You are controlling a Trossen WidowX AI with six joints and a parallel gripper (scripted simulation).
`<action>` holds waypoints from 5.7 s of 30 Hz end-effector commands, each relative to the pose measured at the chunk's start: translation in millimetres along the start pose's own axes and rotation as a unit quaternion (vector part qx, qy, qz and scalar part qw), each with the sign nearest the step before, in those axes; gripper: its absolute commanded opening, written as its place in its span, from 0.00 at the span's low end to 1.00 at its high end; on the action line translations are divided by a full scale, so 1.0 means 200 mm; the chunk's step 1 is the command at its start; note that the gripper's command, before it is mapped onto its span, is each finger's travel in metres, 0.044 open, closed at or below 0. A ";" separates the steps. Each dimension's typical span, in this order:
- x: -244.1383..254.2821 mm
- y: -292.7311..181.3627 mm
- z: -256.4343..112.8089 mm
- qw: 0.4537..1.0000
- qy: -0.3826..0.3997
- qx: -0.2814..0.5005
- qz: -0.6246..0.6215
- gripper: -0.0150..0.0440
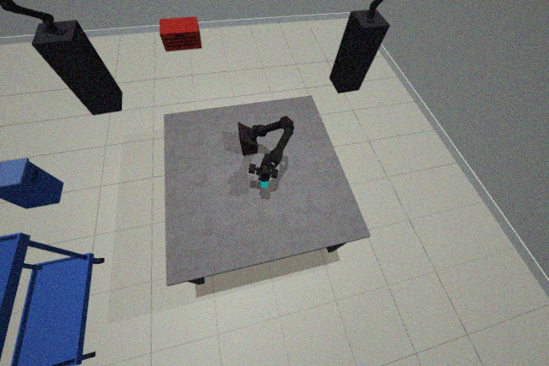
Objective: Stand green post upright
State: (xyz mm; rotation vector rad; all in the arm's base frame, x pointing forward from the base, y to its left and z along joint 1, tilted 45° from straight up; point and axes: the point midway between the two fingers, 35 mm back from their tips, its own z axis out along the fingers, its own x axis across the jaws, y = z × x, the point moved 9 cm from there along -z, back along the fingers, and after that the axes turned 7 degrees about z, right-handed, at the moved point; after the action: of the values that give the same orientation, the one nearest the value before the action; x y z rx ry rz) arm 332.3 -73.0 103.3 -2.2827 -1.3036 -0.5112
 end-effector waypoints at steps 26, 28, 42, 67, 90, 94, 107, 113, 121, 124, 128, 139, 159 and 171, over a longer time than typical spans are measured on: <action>0.01 -0.04 0.12 0.996 -0.053 -0.067 -0.014 0.29; 0.01 -0.05 0.13 0.996 -0.056 -0.072 -0.015 0.29; 0.01 -0.07 0.18 0.991 -0.074 -0.111 -0.020 0.29; 0.02 -0.11 0.25 0.978 -0.095 -0.187 -0.024 0.29; 0.03 -0.16 0.29 0.960 -0.100 -0.259 -0.023 0.29; 0.03 -0.17 0.30 0.957 -0.100 -0.272 -0.023 0.29; 0.04 -0.20 0.32 0.945 -0.096 -0.313 -0.020 0.29; 0.04 -0.22 0.32 0.938 -0.092 -0.333 -0.018 0.29; 0.04 -0.24 0.33 0.930 -0.086 -0.358 -0.015 0.29; 0.04 -0.25 0.33 0.926 -0.084 -0.367 -0.014 0.29; 0.05 -0.26 0.34 0.922 -0.080 -0.380 -0.012 0.29; 0.05 -0.30 0.34 0.908 -0.067 -0.413 -0.006 0.29; 0.05 -0.37 0.34 0.881 -0.036 -0.472 0.008 0.29; 0.05 -0.42 0.33 0.863 -0.013 -0.505 0.017 0.29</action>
State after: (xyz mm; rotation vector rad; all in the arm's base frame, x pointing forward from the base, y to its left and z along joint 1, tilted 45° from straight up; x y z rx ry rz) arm 273.7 7.2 71.8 -3.1014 -1.1364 -1.3993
